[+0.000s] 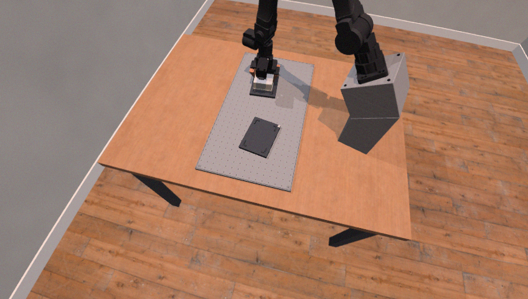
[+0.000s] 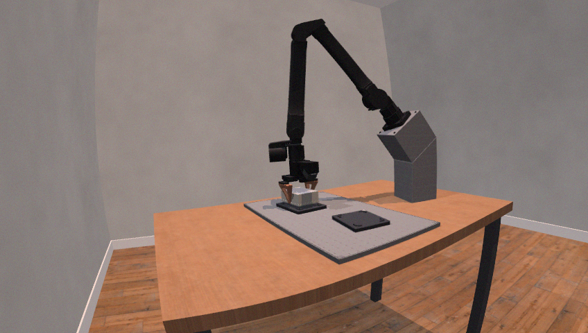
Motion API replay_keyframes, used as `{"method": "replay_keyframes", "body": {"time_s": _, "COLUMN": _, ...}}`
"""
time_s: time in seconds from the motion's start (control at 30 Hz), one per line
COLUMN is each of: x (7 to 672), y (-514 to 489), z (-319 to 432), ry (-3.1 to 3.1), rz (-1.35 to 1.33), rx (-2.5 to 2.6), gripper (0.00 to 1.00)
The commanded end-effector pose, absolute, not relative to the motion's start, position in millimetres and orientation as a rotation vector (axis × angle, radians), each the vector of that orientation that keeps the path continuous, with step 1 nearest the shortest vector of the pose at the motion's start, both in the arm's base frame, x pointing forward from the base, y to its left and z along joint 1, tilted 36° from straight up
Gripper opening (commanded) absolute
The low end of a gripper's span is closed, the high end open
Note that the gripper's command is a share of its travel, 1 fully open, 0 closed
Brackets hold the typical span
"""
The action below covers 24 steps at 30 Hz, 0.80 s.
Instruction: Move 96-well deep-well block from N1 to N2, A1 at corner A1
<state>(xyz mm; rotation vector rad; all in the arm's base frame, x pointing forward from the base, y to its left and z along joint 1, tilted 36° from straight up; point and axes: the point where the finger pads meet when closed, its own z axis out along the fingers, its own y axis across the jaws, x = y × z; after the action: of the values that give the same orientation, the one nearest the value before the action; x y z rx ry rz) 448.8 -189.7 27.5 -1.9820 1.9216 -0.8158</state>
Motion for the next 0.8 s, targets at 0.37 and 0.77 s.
{"method": "replay_keyframes", "body": {"time_s": 0.37, "x": 454.6, "y": -186.4, "z": 43.9, "ry": 1.895, "rz": -0.866, "rx": -1.956, "gripper": 0.00}}
{"method": "replay_keyframes", "body": {"time_s": 0.77, "x": 455.0, "y": -186.2, "z": 44.1, "ry": 1.894, "rz": -0.867, "rx": -1.956, "gripper": 0.00}}
